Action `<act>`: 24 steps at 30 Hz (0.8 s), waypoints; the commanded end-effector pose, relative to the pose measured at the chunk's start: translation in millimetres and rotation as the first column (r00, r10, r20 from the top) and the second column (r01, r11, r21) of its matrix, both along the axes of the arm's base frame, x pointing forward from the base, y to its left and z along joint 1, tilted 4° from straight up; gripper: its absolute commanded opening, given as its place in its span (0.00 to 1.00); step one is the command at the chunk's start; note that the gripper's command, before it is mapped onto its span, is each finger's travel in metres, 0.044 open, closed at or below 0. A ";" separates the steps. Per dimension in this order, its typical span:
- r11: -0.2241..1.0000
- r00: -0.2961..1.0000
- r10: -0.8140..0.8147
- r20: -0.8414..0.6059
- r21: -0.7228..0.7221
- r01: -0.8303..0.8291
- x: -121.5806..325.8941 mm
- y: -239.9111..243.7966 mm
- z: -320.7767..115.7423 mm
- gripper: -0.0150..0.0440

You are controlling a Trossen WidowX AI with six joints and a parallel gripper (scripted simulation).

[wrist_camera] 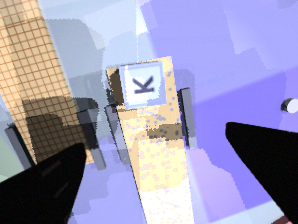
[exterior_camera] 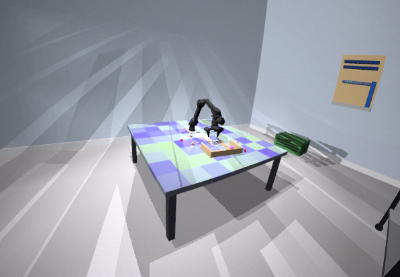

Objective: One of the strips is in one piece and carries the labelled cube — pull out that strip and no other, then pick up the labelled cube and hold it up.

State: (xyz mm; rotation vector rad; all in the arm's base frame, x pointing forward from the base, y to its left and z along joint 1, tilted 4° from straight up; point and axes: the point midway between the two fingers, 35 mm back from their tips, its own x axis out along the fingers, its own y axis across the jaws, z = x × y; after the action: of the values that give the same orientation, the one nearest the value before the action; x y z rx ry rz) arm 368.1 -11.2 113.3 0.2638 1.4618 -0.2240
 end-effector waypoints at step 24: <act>1.000 1.000 0.004 0.006 0.003 -0.004 32.0 -6.2 -14.5 0.68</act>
State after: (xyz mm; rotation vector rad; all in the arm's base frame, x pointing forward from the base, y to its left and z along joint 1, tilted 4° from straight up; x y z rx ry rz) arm 400.5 -18.1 106.5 0.2654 1.4505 -0.2242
